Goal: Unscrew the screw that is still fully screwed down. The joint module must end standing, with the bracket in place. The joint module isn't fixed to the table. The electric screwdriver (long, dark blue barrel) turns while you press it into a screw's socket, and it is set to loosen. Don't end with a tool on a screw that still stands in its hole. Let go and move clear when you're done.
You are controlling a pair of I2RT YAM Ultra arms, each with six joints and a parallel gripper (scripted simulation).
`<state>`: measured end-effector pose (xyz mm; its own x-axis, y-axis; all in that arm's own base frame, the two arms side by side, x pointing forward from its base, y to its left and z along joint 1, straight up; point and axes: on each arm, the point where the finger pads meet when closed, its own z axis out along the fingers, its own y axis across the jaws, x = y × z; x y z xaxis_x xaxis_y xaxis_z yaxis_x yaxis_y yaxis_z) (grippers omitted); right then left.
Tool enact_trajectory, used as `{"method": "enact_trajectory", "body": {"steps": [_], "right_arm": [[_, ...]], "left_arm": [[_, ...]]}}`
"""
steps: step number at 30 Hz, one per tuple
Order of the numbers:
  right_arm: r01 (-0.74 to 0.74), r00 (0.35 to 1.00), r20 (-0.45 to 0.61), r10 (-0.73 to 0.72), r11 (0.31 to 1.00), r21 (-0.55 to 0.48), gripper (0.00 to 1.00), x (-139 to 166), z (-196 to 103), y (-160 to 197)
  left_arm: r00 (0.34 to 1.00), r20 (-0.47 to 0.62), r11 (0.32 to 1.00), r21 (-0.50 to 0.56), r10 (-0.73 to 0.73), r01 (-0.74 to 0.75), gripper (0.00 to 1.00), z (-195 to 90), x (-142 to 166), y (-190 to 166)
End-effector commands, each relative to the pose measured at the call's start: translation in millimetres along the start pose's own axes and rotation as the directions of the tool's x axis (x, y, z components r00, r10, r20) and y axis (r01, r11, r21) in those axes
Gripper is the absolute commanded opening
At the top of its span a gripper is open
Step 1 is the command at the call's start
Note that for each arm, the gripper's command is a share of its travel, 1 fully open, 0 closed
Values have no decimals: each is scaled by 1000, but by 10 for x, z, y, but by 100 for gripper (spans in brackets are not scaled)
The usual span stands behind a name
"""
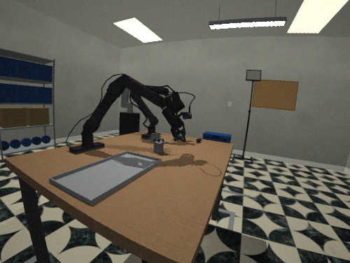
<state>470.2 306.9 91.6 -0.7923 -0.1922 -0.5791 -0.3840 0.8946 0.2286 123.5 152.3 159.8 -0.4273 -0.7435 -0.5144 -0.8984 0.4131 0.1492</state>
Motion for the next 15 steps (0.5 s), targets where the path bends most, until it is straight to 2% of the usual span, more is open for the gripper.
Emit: {"method": "enact_trajectory", "body": {"steps": [1, 8, 13, 15], "right_arm": [[2, 1000, 22, -2, 1000, -6, 100, -78, -61, 27], [2, 1000, 22, -2, 1000, -6, 100, -78, -61, 27], [2, 1000, 22, -2, 1000, -6, 100, -78, -61, 27], [2, 1000, 22, -2, 1000, -6, 100, -78, -61, 27]], "left_arm": [[997, -36, 997, 41, -71, 72, 65, 25, -45, -187], [976, -150, 984, 64, -155, 166, 65, 167, 6, -441], [976, -151, 984, 63, -154, 165, 65, 166, 34, -424], [966, -187, 979, 58, -180, 193, 65, 208, 39, -507]]}}
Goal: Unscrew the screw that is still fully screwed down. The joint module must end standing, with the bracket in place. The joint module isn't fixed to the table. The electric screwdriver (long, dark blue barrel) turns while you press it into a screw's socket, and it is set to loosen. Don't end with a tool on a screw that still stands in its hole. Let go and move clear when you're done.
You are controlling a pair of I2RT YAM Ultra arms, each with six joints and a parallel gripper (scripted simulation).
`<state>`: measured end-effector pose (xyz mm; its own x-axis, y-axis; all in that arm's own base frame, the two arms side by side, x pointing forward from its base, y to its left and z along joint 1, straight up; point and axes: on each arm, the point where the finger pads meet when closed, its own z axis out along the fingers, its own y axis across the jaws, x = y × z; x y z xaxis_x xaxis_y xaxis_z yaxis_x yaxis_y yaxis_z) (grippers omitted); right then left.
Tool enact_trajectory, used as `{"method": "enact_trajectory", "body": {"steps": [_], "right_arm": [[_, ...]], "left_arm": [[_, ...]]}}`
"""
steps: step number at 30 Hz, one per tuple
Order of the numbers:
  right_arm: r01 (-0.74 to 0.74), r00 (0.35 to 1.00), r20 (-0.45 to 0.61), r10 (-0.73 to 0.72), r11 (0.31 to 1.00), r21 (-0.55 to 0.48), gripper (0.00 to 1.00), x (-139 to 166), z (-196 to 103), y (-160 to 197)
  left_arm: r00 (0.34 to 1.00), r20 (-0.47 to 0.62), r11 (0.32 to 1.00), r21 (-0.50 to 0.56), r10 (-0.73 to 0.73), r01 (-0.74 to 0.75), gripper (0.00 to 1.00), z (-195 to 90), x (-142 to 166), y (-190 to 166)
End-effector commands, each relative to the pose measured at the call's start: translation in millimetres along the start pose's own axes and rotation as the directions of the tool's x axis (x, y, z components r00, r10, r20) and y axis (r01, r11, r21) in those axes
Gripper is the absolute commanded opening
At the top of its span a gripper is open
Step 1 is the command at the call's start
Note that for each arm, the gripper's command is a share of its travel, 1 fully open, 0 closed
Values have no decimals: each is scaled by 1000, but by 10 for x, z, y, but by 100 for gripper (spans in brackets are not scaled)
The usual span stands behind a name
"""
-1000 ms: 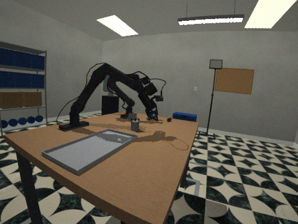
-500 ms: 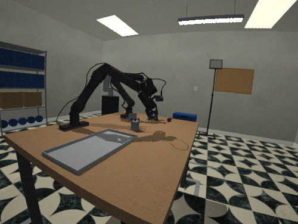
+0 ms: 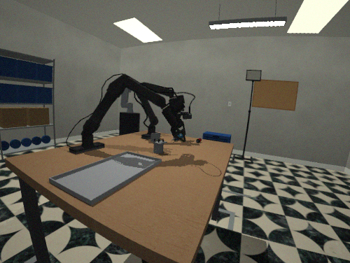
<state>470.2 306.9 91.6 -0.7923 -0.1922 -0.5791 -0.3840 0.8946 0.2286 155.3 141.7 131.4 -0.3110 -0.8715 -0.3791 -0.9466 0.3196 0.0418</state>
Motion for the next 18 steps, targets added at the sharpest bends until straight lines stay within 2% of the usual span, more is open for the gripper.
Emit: {"method": "enact_trajectory", "body": {"steps": [1, 10, 15, 18], "right_arm": [[2, 1000, 22, -2, 1000, -6, 100, -78, -61, 27], [2, 1000, 22, -2, 1000, -6, 100, -78, -61, 27], [2, 1000, 22, -2, 1000, -6, 100, -78, -61, 27], [2, 1000, 22, -2, 1000, -6, 100, -78, -61, 27]], "left_arm": [[998, -31, 998, 31, -59, 60, 65, 16, -19, -177], [966, -184, 982, 20, -183, 190, 65, 237, 116, -457], [966, -184, 982, 20, -183, 190, 65, 239, 136, -440], [945, -232, 972, -1, -228, 235, 65, 312, 179, -540]]}}
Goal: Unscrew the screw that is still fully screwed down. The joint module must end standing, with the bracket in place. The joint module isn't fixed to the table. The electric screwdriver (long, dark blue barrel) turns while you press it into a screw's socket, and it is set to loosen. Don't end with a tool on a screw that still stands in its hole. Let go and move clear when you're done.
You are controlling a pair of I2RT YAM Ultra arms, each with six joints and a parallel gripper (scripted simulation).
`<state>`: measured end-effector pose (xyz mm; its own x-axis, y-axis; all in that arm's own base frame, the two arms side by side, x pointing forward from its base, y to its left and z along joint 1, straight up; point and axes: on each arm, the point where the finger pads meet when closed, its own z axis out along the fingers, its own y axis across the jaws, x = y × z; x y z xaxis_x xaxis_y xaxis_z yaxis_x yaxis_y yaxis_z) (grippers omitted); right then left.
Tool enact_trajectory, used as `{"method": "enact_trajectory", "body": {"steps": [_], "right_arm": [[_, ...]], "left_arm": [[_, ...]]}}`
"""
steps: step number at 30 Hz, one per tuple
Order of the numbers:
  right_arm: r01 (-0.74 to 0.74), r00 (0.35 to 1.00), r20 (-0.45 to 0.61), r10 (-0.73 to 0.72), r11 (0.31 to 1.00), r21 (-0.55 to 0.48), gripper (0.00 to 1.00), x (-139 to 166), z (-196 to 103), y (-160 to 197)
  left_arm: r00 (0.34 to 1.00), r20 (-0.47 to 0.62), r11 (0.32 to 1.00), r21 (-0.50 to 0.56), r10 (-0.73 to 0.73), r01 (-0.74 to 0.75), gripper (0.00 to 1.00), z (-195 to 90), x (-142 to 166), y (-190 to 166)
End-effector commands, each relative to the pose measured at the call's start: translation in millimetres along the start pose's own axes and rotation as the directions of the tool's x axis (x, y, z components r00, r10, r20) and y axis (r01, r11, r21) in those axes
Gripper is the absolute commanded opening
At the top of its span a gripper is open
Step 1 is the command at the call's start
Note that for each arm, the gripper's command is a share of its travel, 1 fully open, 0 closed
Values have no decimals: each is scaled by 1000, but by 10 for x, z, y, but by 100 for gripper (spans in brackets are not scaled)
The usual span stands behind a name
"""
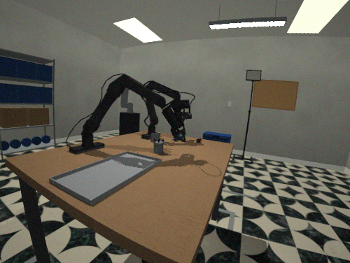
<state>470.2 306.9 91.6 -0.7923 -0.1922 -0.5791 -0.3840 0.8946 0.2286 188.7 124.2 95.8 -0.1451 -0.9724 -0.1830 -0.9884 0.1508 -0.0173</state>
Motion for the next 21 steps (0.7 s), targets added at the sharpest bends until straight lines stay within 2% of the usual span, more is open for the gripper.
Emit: {"method": "enact_trajectory", "body": {"steps": [1, 9, 21], "right_arm": [[2, 1000, 22, -2, 1000, -6, 100, -78, -61, 27], [2, 1000, 22, -2, 1000, -6, 100, -78, -61, 27], [2, 1000, 22, -2, 1000, -6, 100, -78, -61, 27]], "left_arm": [[997, -46, 998, 17, -65, 66, 65, 51, 39, -175], [965, -175, 981, -28, -193, 191, 65, 285, 198, -362], [965, -169, 980, -19, -200, 200, 65, 224, 204, -339]]}}
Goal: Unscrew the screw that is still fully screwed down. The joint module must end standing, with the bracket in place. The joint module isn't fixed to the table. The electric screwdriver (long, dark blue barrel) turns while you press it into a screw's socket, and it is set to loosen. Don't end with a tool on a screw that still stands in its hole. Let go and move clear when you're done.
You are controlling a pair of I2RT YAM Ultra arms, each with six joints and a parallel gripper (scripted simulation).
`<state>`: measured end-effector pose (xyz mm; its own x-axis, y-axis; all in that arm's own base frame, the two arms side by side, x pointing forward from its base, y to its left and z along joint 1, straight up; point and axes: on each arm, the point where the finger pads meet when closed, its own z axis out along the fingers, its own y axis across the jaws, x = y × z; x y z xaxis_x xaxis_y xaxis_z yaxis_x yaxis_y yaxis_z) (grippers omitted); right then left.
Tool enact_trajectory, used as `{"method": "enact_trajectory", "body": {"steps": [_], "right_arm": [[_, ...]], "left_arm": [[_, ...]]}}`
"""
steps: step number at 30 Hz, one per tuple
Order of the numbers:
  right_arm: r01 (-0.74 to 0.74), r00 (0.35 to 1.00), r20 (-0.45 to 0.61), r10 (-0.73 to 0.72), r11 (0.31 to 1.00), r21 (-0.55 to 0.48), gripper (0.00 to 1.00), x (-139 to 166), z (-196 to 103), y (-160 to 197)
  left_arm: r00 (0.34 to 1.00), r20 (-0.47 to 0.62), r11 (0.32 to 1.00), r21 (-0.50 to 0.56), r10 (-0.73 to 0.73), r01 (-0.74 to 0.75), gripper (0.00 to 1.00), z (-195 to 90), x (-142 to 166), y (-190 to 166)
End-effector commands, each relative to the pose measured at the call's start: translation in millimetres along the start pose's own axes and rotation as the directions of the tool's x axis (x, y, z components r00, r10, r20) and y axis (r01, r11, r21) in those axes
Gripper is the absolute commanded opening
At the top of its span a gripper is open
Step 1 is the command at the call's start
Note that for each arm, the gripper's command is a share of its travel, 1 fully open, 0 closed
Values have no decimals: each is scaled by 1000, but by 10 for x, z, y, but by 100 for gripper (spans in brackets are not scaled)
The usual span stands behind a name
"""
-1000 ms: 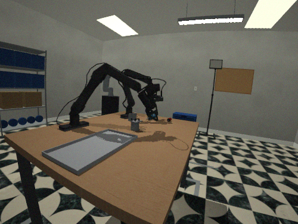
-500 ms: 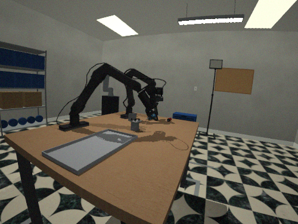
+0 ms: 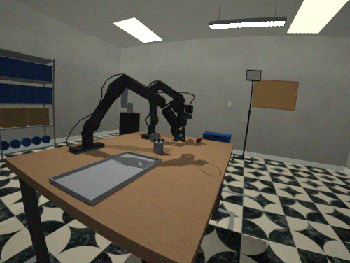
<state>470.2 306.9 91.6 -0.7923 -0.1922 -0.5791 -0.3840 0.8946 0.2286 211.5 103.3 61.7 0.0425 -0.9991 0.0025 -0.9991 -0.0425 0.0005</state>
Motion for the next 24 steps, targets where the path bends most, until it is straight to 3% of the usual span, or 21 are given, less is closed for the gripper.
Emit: {"method": "enact_trajectory", "body": {"steps": [1, 10, 11, 24], "right_arm": [[2, 1000, 22, -2, 1000, -6, 100, -78, -61, 27], [2, 1000, 22, -2, 1000, -6, 100, -78, -61, 27], [2, 1000, 23, -2, 1000, -6, 93, -80, -61, 27], [2, 1000, 23, -2, 1000, -6, 93, -80, -61, 27]], "left_arm": [[1000, 10, 999, 38, -9, 9, 65, -98, 3, -91], [1000, 2, 1000, 12, -16, 16, 65, -27, 1, -25], [1000, 2, 1000, 12, -16, 16, 65, -27, 1, -25], [1000, 2, 1000, 12, -16, 16, 65, -27, 1, -25]]}}
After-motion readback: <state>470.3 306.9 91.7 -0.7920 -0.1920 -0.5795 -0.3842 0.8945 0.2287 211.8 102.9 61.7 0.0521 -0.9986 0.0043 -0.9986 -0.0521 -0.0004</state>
